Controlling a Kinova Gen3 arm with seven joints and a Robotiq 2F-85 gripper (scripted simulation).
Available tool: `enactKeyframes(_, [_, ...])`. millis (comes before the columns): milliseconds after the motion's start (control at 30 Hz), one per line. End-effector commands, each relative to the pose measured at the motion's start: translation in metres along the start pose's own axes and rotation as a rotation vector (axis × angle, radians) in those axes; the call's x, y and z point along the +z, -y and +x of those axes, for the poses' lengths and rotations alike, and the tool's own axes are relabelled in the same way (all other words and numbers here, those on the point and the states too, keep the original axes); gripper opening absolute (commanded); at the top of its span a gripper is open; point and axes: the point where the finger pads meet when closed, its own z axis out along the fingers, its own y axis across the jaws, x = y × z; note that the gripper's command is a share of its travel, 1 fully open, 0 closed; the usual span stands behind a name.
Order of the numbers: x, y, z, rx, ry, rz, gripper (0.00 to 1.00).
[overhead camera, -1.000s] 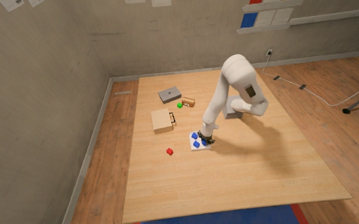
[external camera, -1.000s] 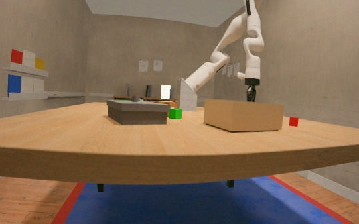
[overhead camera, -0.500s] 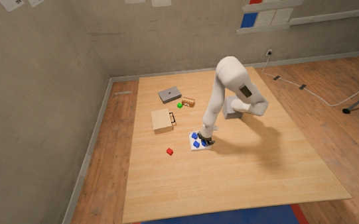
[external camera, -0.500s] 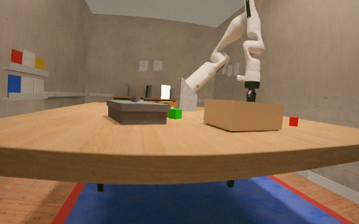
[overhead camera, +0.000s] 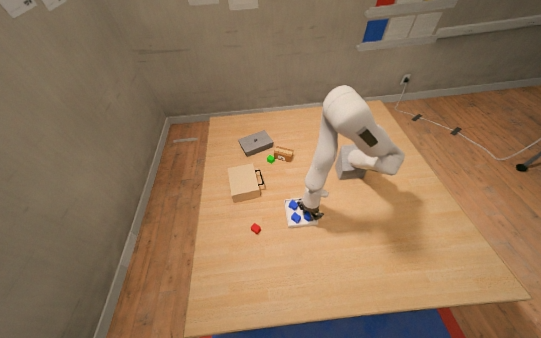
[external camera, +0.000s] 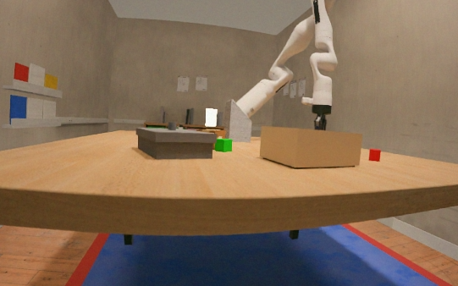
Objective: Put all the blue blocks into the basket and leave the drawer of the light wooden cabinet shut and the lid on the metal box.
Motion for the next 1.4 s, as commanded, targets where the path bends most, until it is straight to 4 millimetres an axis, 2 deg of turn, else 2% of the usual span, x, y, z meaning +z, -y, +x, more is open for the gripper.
enactKeyframes(0, [-0.0002, 0.0003, -0.0001, 0.0, 0.001, 0.001, 0.1])
enactKeyframes(1200, [-0.0002, 0.0003, -0.0001, 0.0, 0.001, 0.001, 0.1])
enactKeyframes(1233, [-0.0002, 0.0003, -0.0001, 0.0, 0.001, 0.001, 0.61])
enactKeyframes(1367, [-0.0002, 0.0003, -0.0001, 0.0, 0.001, 0.001, 0.61])
